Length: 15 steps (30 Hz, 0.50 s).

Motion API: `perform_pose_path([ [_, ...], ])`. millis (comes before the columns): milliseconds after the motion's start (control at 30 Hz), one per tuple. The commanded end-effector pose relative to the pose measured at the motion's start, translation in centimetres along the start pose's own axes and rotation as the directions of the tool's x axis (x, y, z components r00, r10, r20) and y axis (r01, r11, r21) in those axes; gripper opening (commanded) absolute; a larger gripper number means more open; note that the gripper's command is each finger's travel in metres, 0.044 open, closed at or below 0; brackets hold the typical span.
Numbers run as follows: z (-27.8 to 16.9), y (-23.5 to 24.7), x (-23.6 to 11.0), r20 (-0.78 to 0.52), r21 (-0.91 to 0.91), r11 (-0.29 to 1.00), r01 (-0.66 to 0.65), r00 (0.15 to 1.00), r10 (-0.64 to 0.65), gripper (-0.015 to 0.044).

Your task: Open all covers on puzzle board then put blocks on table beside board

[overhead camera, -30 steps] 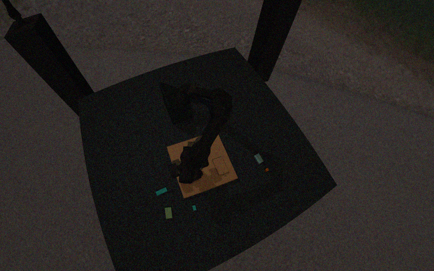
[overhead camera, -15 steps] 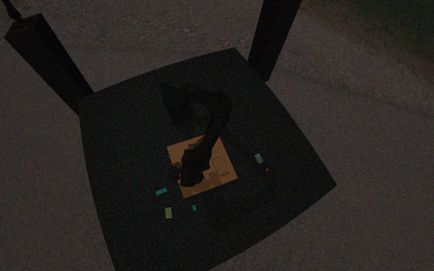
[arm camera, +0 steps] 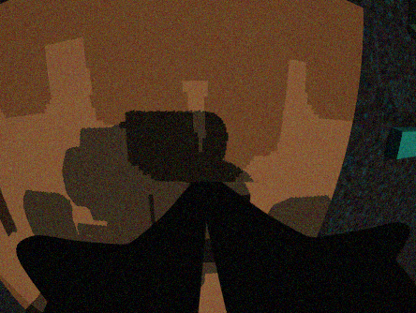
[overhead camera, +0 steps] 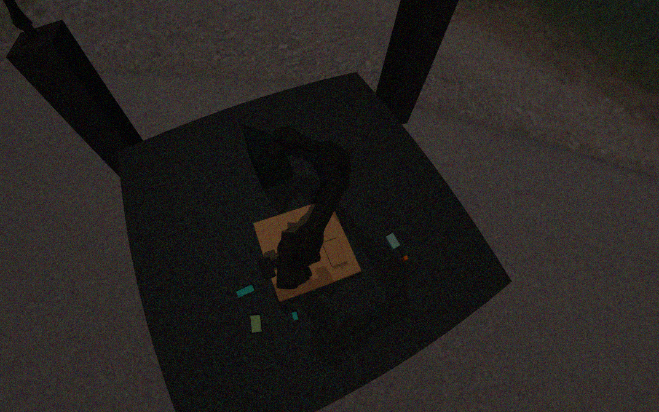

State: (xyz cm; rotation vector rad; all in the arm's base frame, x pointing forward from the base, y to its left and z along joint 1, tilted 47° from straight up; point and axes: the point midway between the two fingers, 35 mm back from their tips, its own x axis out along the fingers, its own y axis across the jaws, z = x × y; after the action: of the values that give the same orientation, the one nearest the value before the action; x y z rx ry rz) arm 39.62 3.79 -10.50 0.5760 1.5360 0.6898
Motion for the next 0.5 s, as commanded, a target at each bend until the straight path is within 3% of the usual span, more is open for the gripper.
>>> perform_pose_path([
  [0,0.4,0.1,-0.1,0.004,0.001,1.0,-0.003,1.0,0.003,0.0],
  [467,0.7,0.0,-1.8,0.004,0.001,1.0,-0.001,1.0,0.001,0.0],
])
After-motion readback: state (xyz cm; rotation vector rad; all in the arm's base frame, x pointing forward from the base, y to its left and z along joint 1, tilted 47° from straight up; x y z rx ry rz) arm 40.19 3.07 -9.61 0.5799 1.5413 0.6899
